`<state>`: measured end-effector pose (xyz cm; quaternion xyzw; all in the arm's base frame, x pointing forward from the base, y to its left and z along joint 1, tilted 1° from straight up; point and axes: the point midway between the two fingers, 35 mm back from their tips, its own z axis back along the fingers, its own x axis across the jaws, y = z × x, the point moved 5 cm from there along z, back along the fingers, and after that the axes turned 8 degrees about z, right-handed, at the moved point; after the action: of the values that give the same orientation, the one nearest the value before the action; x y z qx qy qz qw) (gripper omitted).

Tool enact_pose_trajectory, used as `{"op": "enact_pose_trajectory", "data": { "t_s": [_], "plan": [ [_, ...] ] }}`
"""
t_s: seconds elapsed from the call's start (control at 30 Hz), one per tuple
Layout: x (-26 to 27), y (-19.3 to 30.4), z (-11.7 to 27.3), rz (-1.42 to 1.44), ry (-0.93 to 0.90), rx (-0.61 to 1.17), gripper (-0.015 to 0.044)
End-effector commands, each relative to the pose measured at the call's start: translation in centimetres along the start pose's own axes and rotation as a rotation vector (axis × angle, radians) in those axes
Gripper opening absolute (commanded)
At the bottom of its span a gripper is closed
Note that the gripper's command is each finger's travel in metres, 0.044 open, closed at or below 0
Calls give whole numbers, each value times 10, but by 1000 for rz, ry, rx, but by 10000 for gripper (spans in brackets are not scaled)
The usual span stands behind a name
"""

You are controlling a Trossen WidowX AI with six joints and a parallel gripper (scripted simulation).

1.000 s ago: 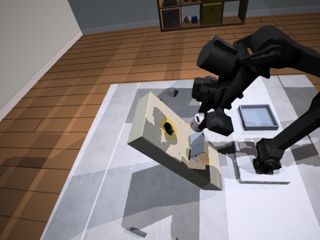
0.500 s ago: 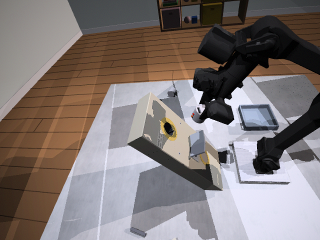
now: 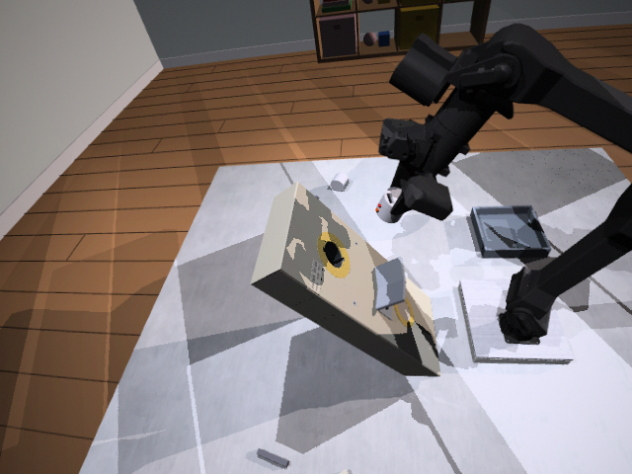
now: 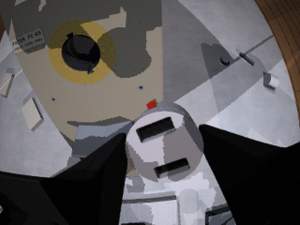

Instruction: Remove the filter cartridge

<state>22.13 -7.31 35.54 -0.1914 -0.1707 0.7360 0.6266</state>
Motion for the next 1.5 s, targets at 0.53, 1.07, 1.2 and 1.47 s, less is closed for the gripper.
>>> {"op": "enact_pose_trajectory", "data": {
  "t_s": [0.53, 1.07, 1.2, 1.47],
  "plan": [
    [-62, 42, -1, -386, 226, 39, 0],
    [-112, 103, 8, -785, 464, 67, 0],
    [-121, 121, 12, -885, 525, 71, 0],
    [-128, 136, 16, -971, 579, 75, 0]
  ]
}}
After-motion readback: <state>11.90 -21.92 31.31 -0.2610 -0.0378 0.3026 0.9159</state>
